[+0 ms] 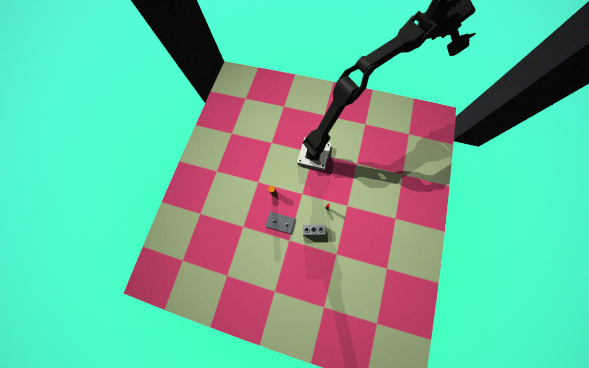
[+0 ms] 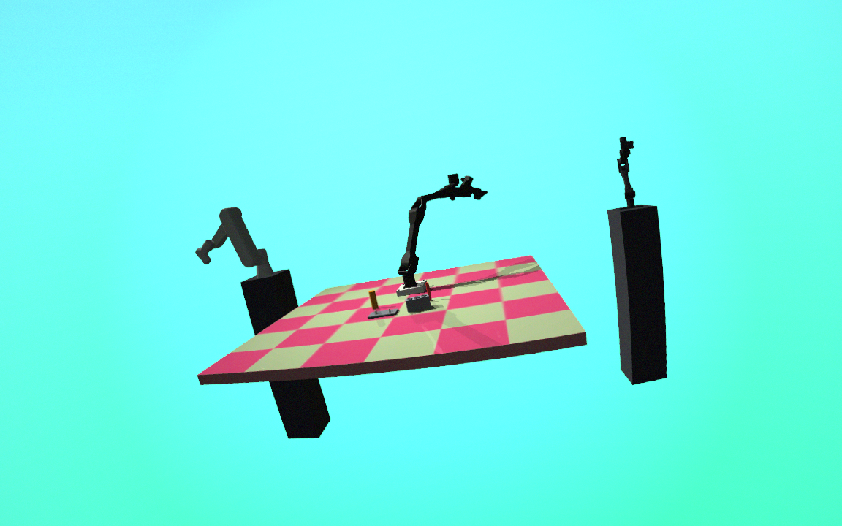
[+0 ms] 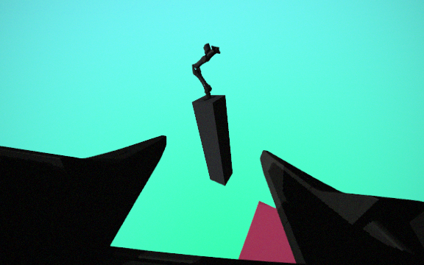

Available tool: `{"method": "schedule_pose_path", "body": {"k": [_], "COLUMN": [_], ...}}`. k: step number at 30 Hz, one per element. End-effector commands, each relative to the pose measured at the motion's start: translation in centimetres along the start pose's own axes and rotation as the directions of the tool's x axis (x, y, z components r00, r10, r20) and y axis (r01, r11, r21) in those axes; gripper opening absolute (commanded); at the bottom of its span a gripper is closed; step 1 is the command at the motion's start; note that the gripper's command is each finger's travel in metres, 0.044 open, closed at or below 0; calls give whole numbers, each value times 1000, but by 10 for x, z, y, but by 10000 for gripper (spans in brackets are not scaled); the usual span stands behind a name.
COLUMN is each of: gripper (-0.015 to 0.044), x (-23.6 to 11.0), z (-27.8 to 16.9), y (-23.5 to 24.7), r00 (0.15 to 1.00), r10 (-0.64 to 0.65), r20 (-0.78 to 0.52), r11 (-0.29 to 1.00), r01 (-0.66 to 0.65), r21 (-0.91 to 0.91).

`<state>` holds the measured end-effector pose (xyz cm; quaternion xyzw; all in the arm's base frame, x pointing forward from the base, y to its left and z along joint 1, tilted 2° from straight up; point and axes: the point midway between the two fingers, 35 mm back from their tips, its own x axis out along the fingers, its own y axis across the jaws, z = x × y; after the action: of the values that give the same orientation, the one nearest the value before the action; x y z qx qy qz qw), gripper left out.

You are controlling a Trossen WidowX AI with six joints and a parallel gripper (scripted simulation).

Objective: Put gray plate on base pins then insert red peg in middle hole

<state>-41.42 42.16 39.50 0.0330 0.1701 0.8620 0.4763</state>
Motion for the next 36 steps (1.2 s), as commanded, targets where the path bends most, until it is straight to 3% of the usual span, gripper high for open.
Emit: {"method": "schedule_pose_path", "body": {"k": [1, 9, 17, 27, 36], "gripper": [440, 440, 440, 440, 440], "x": [4, -4, -52, -161, -294], "z": [5, 17, 22, 13, -11], "y": [-53, -192, -330, -474, -564], "r00": [996, 940, 815, 582, 339], "r10": [-84, -323, -543, -733, -787], "r20": [-35, -109, -202, -353, -515], "r11": [995, 926, 760, 397, -56], "r01": [86, 337, 579, 787, 793], "r21": [54, 168, 295, 473, 607]}}
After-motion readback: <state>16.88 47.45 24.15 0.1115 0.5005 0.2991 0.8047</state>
